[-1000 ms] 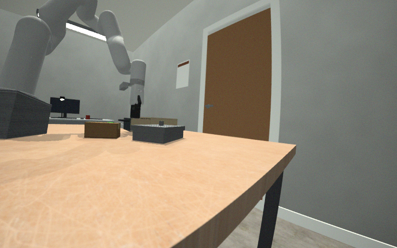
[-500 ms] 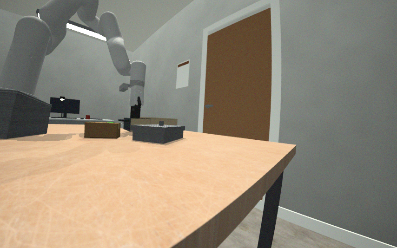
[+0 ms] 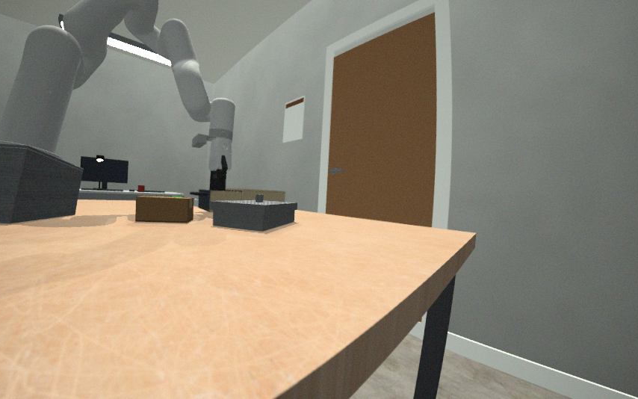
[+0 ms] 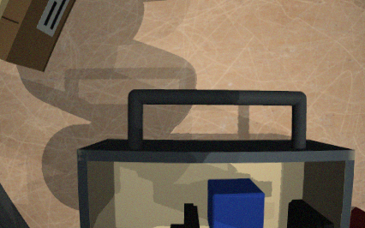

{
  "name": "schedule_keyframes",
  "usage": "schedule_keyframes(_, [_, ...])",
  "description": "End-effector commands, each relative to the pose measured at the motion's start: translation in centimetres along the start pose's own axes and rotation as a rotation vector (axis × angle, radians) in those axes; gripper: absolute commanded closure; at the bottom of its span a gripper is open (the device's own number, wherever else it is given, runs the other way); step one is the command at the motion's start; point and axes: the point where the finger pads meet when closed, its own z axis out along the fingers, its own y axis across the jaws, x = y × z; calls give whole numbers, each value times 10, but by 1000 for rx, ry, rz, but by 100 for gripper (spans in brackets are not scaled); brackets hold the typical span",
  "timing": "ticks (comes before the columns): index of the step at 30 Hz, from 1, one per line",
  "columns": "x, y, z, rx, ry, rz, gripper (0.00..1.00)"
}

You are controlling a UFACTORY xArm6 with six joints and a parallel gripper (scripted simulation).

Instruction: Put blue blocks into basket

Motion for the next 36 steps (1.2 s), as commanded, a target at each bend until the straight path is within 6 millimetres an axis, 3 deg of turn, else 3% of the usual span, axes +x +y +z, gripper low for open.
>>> schedule_keyframes(1, [-2, 0, -1, 0, -4, 0, 39])
schedule_keyframes(17, [-2, 0, 2, 0, -4, 0, 39])
schedule_keyframes(36, [-2, 0, 22, 0, -4, 0, 39])
